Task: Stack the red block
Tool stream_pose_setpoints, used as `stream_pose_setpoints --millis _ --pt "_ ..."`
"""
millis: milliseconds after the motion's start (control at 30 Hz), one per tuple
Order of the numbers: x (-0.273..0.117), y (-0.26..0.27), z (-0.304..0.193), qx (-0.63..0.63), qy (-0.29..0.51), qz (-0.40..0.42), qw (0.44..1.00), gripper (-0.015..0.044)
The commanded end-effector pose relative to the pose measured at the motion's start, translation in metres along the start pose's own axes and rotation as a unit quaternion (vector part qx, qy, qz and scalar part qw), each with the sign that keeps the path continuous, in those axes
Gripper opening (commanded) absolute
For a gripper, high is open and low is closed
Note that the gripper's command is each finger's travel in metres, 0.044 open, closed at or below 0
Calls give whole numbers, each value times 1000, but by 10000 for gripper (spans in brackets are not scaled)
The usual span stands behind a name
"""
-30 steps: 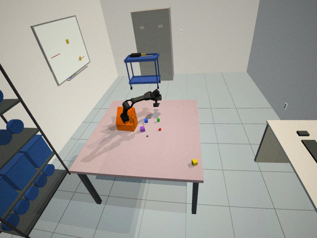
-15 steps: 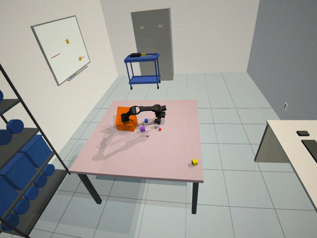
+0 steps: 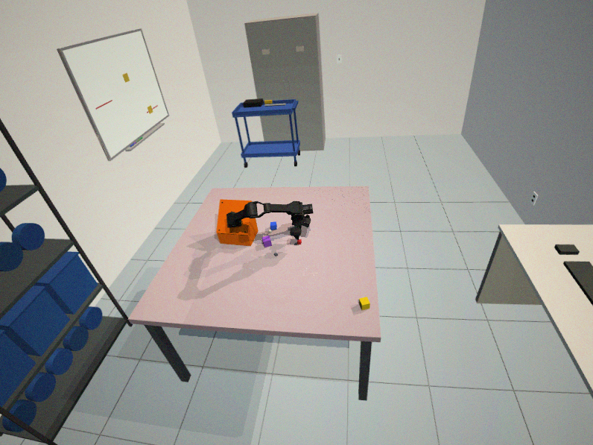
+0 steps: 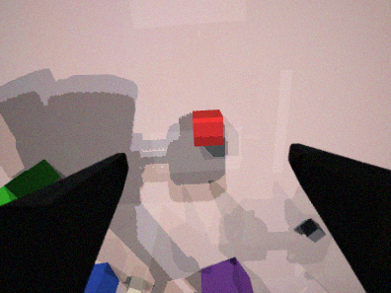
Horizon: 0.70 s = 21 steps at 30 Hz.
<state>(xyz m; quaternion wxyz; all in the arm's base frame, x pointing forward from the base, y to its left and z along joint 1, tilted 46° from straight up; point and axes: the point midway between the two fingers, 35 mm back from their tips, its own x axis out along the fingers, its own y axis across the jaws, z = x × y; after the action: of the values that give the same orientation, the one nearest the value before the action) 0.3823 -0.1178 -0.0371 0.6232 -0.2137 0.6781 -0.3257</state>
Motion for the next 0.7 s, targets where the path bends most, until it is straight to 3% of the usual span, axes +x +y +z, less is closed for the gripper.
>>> stream_pose_setpoints --millis 0,667 --pt "25 -3 -4 -3 9 -4 1000 440" --pt "50 -4 -3 -3 9 -4 1000 440"
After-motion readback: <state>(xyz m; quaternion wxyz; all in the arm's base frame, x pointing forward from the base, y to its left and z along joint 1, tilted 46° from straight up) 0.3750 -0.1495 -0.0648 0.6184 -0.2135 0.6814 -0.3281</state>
